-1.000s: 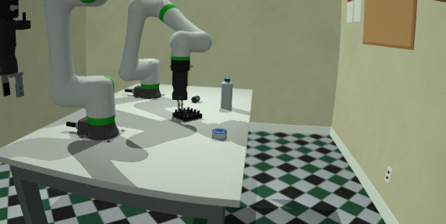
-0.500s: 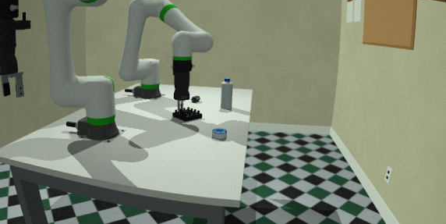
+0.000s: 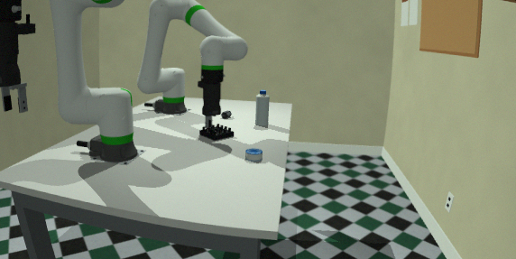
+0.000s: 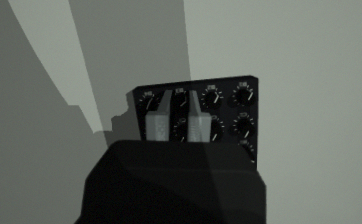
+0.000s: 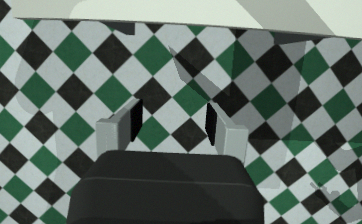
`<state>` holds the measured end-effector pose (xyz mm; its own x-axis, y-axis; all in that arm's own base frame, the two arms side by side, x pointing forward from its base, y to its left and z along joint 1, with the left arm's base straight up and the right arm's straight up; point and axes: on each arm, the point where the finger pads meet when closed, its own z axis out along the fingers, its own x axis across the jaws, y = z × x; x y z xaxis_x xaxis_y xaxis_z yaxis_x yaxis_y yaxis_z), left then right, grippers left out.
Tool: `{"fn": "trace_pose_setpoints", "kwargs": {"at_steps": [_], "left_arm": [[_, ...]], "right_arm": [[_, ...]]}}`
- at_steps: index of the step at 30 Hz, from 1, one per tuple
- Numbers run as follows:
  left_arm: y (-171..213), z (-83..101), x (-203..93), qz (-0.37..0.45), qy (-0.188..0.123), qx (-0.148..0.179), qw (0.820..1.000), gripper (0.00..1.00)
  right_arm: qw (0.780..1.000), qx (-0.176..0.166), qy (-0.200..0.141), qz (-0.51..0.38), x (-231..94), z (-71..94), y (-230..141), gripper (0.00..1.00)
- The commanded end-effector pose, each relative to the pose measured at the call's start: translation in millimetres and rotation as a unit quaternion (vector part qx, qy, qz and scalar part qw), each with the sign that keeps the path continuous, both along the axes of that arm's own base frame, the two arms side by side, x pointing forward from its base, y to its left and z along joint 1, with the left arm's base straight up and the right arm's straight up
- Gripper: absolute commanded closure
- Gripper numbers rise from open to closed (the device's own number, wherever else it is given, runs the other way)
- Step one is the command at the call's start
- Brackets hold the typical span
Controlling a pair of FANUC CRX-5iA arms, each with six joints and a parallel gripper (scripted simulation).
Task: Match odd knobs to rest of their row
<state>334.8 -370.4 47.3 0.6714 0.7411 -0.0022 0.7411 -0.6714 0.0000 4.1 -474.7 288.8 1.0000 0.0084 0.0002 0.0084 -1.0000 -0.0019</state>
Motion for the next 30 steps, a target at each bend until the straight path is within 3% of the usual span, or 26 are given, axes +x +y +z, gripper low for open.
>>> {"fn": "trace_pose_setpoints", "kwargs": {"at_steps": [1, 13, 30], "left_arm": [[-0.5, 0.9, 0.4, 0.023, -0.001, 0.000, 1.000, 0.70], [-0.5, 0.9, 0.4, 0.074, -0.001, 0.000, 0.997, 0.70], [-0.5, 0.9, 0.4, 0.084, -0.001, 0.000, 0.996, 0.70]], "right_arm": [[1.000, -0.001, 0.000, 0.000, -0.1, 0.8, -0.2, 0.00], [1.000, -0.001, 0.000, 0.000, -0.1, 0.8, -0.2, 0.00], [1.000, -0.001, 0.000, 0.000, -0.1, 0.8, -0.2, 0.00]]}}
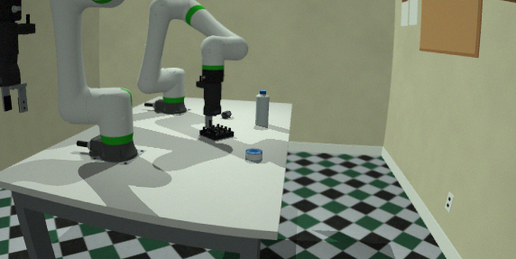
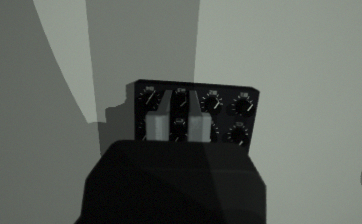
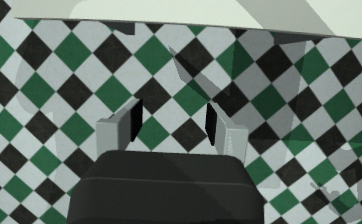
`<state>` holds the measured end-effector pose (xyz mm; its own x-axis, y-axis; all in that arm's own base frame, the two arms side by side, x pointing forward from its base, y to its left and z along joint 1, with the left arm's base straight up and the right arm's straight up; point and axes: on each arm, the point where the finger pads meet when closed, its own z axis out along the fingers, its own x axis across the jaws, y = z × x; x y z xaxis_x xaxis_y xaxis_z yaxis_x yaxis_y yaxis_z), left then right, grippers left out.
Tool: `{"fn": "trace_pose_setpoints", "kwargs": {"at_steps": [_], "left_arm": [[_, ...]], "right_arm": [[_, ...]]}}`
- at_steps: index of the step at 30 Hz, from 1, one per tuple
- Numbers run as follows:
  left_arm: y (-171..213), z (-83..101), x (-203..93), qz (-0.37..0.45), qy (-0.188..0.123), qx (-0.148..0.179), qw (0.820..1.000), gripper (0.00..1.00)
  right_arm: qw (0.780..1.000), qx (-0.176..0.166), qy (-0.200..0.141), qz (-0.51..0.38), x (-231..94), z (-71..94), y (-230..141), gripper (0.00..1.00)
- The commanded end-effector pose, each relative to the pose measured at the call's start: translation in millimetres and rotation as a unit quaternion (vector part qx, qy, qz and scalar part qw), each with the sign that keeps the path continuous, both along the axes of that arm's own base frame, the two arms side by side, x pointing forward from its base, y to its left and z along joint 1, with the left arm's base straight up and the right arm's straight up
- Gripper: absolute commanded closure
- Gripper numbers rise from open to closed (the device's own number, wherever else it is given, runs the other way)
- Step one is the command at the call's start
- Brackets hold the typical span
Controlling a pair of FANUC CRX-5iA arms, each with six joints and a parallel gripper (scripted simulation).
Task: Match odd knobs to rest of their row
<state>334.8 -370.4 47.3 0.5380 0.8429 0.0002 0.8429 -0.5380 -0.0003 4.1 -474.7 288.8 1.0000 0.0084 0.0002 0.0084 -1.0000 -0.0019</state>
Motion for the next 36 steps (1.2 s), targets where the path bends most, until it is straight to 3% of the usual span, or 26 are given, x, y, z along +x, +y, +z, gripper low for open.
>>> {"fn": "trace_pose_setpoints", "kwargs": {"at_steps": [1, 3, 4, 22, 31, 36], "left_arm": [[-1, 0.9, 0, 0.000, -0.001, -0.001, 1.000, 0.70], [-1, 0.9, 0, 0.000, -0.001, -0.001, 1.000, 0.70], [-1, 0.9, 0, 0.000, -0.001, -0.001, 1.000, 0.54], [-1, 1.6, 0, 0.000, -0.001, -0.001, 1.000, 0.54], [0, 34.3, 0, 0.000, -0.001, -0.001, 1.000, 0.54], [0, 38.8, 0, 0.000, -0.001, -0.001, 1.000, 0.54]], "right_arm": [[1.000, -0.001, 0.000, 0.000, 0, 0.8, 0, 0.00], [1.000, -0.001, 0.000, 0.000, 0, 0.8, 0, 0.00], [1.000, -0.001, 0.000, 0.000, 0, 0.8, 0, 0.00], [1.000, -0.001, 0.000, 0.000, 0, 0.8, 0, 0.00], [1.000, -0.001, 0.000, 0.000, 0, 0.8, 0, 0.00], [1.000, -0.001, 0.000, 0.000, 0, 0.8, 0, 0.00]]}}
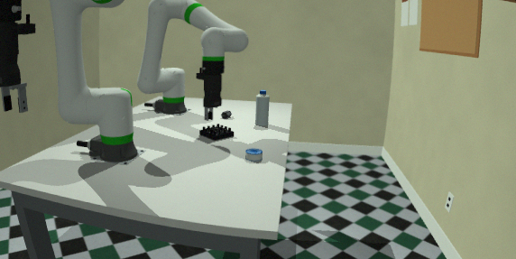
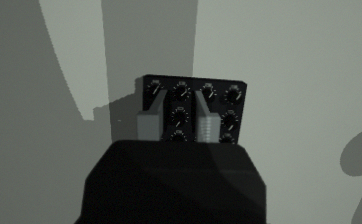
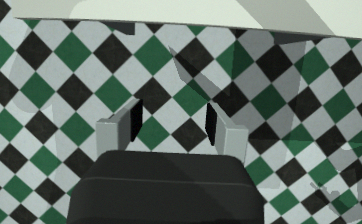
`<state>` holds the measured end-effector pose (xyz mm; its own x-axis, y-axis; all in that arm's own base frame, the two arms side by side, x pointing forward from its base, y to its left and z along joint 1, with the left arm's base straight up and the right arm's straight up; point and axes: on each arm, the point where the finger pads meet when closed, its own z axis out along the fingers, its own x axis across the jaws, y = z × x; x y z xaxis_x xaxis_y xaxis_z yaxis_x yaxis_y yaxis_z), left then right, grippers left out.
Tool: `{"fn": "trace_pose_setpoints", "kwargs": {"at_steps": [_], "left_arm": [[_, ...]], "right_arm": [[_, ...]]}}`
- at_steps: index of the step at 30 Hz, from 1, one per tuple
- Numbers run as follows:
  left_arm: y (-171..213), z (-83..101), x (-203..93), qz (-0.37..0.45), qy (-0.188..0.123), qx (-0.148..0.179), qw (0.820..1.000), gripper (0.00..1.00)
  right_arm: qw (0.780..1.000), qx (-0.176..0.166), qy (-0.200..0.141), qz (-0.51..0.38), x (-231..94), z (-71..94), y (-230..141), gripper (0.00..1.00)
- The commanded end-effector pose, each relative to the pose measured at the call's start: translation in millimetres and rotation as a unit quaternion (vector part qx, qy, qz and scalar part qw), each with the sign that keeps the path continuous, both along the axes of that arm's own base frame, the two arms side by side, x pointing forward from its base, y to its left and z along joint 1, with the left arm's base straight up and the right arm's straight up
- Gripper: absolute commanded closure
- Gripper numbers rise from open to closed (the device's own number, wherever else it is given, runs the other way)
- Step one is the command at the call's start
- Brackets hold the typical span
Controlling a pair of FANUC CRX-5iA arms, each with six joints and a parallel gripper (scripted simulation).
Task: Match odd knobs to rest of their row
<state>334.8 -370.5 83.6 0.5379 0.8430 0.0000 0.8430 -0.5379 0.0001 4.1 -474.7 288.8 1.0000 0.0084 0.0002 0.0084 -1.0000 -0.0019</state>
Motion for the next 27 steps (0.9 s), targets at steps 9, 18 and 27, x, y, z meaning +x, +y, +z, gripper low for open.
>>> {"fn": "trace_pose_setpoints", "kwargs": {"at_steps": [9, 18, 27], "left_arm": [[0.6, 3.3, -0.2, -0.031, 0.000, -0.001, 1.000, 0.54], [4.7, 6.8, -1.5, -0.178, -0.001, 0.000, 0.984, 0.54], [6.9, 9.8, -1.5, -0.304, -0.001, 0.000, 0.953, 0.54]], "right_arm": [[1.000, -0.001, 0.000, 0.000, -0.1, 0.8, -0.2, 0.00], [1.000, -0.001, 0.000, 0.000, -0.1, 0.8, -0.2, 0.00], [1.000, -0.001, 0.000, 0.000, -0.1, 0.8, -0.2, 0.00]]}}
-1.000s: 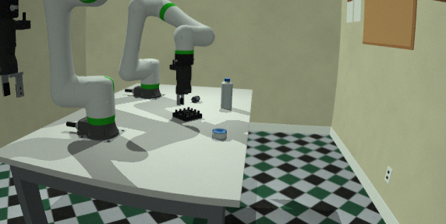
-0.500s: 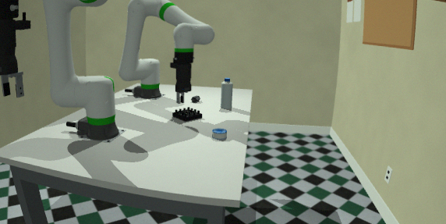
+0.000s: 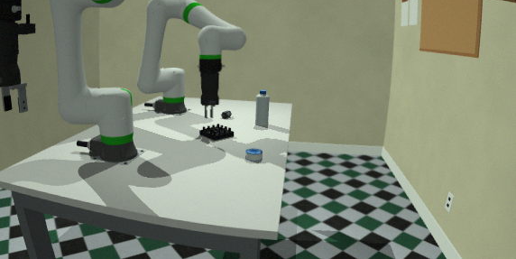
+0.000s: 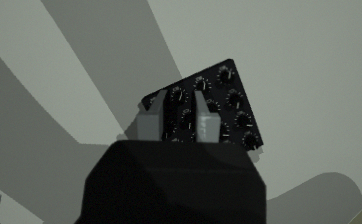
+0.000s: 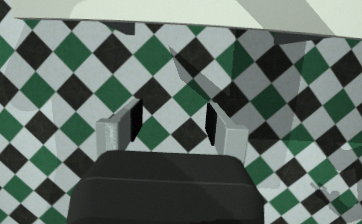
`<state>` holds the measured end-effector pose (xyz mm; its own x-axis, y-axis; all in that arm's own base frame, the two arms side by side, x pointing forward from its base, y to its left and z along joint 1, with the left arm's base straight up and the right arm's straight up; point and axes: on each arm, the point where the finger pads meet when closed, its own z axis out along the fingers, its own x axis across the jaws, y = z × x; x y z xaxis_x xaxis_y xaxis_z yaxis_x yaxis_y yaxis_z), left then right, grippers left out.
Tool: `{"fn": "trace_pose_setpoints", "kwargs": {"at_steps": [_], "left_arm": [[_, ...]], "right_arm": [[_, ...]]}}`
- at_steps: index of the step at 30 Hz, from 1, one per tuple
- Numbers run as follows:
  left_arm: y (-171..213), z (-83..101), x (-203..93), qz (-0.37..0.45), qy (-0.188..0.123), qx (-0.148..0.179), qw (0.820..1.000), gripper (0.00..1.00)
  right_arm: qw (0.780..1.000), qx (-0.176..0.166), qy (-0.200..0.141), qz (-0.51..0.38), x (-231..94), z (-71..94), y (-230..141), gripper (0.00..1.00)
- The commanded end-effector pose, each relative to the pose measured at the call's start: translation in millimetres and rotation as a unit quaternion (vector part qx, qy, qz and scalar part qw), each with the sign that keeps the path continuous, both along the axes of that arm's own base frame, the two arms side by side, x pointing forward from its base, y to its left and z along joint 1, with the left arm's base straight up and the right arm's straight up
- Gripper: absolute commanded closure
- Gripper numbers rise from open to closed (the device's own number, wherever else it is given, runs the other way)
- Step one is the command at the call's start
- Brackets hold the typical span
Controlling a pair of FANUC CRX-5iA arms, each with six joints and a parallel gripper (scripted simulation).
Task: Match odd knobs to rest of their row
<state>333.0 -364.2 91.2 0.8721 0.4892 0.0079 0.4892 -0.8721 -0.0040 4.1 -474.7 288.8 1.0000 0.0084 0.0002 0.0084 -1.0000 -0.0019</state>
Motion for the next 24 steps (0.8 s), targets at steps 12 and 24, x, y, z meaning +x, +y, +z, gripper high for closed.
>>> {"fn": "trace_pose_setpoints", "kwargs": {"at_steps": [12, 24], "left_arm": [[1.3, 6.2, 1.1, -0.231, 0.003, -0.003, 0.973, 0.54], [-0.3, 9.6, 1.9, -0.372, 0.003, -0.003, 0.928, 0.54]], "right_arm": [[1.000, -0.001, 0.000, 0.000, -0.1, 0.8, -0.2, 0.00], [1.000, -0.001, 0.000, 0.000, -0.1, 0.8, -0.2, 0.00]]}}
